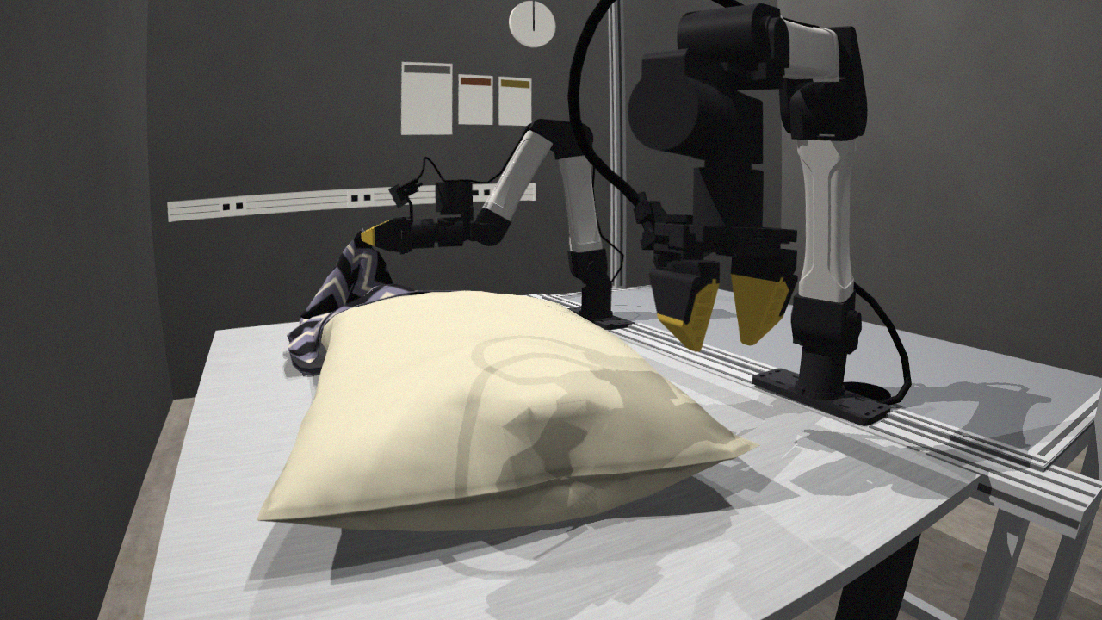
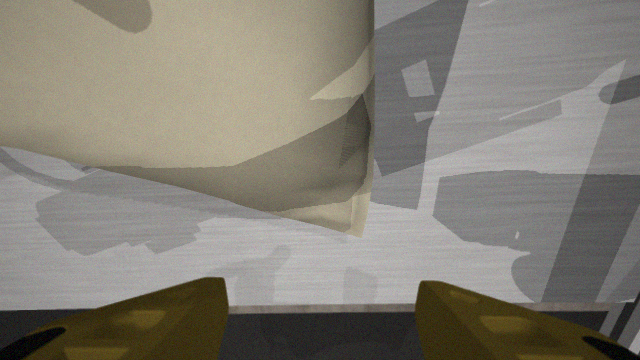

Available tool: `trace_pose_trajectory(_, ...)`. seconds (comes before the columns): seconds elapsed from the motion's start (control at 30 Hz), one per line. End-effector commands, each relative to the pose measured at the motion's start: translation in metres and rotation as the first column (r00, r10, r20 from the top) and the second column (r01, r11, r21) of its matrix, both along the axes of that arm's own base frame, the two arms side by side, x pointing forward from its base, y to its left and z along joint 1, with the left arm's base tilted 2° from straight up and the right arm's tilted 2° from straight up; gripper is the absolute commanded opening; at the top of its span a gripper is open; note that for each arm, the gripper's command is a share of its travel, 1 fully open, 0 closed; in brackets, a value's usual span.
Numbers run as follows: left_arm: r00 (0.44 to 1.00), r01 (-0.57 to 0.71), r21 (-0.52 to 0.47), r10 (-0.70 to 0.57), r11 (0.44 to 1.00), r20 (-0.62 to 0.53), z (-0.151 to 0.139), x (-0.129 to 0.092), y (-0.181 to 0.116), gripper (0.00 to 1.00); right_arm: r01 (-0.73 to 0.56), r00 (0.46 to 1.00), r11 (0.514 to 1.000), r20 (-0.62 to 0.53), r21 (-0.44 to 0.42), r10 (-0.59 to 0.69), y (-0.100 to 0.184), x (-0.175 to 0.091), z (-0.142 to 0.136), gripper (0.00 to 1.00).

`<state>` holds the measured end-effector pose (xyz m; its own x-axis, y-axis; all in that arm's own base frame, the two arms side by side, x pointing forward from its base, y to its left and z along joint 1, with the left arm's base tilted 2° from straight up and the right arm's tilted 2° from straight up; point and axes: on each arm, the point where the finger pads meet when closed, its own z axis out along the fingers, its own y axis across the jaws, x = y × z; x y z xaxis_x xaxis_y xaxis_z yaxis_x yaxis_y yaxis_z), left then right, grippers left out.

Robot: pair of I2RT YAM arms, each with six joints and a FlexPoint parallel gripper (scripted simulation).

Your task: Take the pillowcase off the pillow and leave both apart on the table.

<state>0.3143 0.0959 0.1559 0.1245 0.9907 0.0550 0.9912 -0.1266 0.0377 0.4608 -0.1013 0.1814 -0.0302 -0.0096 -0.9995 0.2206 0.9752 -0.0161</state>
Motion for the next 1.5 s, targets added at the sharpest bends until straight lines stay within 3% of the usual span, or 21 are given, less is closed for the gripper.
trace_pose_trajectory(0.0,0.999,0.008,-0.006,-0.008,1.000,-0.032,0.008,-0.002,-0.006,0.60,-0.008,1.000,1.000,0.002,-0.002,0.008,0.001,0.005,0.000,0.00)
trace_pose_trajectory(0.37,0.998,0.003,-0.011,-0.003,1.000,-0.056,0.004,-0.008,-0.006,0.60,-0.008,1.000,1.000,0.002,-0.002,0.008,0.001,0.005,0.000,0.00)
trace_pose_trajectory(0.4,0.998,-0.001,-0.012,0.000,1.000,-0.065,0.002,-0.010,-0.005,0.45,-0.008,1.000,1.000,0.002,-0.002,0.008,0.001,0.005,0.000,0.00)
trace_pose_trajectory(0.93,0.998,0.001,-0.010,-0.001,1.000,-0.056,0.001,-0.009,-0.001,0.45,-0.008,1.000,1.000,0.002,-0.002,0.008,0.001,0.005,0.000,0.00)
trace_pose_trajectory(1.03,0.990,-0.132,-0.008,0.133,0.991,0.041,0.015,-0.007,0.013,0.45,-0.008,1.000,1.000,0.002,-0.002,0.008,0.001,0.005,0.000,0.00)
trace_pose_trajectory(1.13,0.948,-0.303,-0.029,0.304,0.953,0.089,0.014,-0.006,0.033,0.45,-0.008,1.000,1.000,0.002,-0.002,0.008,0.001,0.005,0.000,0.00)
trace_pose_trajectory(1.23,0.869,-0.471,-0.070,0.476,0.880,0.136,0.013,-0.008,0.054,0.45,-0.008,1.000,1.000,0.002,-0.002,0.008,0.001,0.005,0.000,0.00)
trace_pose_trajectory(1.3,0.869,-0.471,-0.070,0.476,0.880,0.136,0.013,-0.008,0.054,0.45,-0.008,1.000,1.000,0.002,-0.002,0.008,0.001,0.005,0.000,0.00)
trace_pose_trajectory(1.43,0.690,-0.683,-0.162,0.702,0.712,0.175,0.015,-0.013,0.080,0.45,-0.008,1.000,1.000,0.002,-0.002,0.008,0.001,0.005,0.000,0.00)
trace_pose_trajectory(1.47,0.623,-0.735,-0.196,0.760,0.650,0.185,0.022,-0.018,0.085,0.45,-0.008,1.000,1.000,0.002,-0.002,0.008,0.001,0.005,0.000,0.00)
